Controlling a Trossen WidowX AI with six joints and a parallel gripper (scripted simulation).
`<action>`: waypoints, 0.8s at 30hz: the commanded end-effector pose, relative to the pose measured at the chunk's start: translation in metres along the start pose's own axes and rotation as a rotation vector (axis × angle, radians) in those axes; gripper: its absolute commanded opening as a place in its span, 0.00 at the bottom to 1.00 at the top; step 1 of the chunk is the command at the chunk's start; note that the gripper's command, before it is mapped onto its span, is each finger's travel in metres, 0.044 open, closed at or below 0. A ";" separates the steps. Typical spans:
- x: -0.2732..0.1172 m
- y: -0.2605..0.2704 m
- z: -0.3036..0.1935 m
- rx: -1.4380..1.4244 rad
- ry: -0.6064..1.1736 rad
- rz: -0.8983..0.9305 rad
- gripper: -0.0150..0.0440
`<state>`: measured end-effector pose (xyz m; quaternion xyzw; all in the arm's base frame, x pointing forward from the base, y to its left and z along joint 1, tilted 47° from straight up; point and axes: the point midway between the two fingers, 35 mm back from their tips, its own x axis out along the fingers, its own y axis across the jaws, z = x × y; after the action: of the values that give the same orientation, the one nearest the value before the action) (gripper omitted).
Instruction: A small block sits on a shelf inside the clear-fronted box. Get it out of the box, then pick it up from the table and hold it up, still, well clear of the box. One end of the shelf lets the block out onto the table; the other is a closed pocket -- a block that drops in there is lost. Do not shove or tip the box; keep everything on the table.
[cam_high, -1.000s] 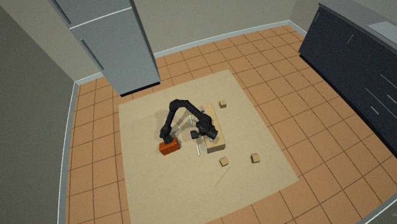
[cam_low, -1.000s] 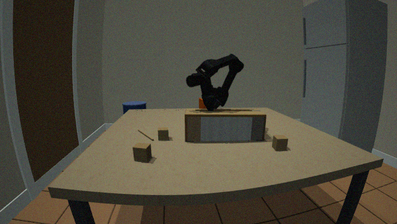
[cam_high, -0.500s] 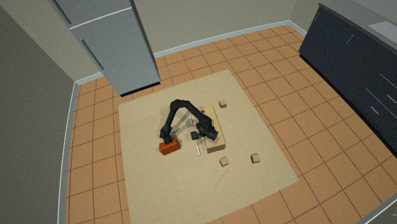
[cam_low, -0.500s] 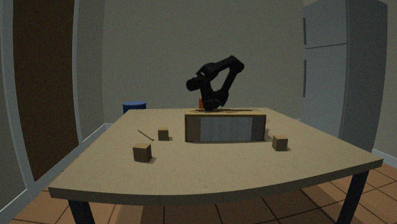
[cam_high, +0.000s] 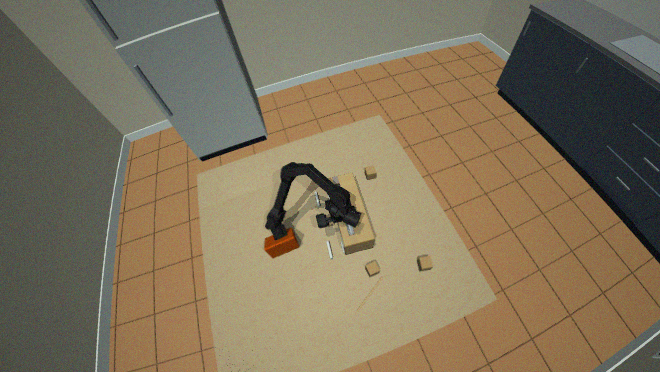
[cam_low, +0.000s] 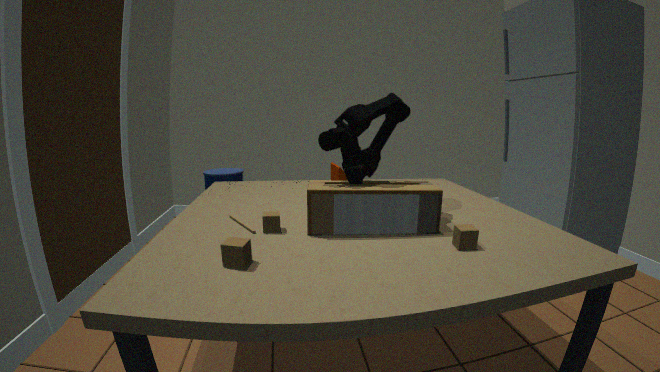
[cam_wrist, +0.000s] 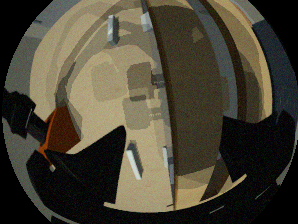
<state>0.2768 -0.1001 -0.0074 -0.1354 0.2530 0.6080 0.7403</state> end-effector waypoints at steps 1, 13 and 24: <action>0.002 0.000 0.008 0.003 -0.003 -0.001 0.93; 0.007 0.000 0.030 0.003 -0.004 -0.001 0.93; 0.011 0.000 0.050 0.003 -0.005 0.000 0.93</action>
<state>0.2877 -0.0708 0.0237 -0.1348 0.2525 0.6081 0.7405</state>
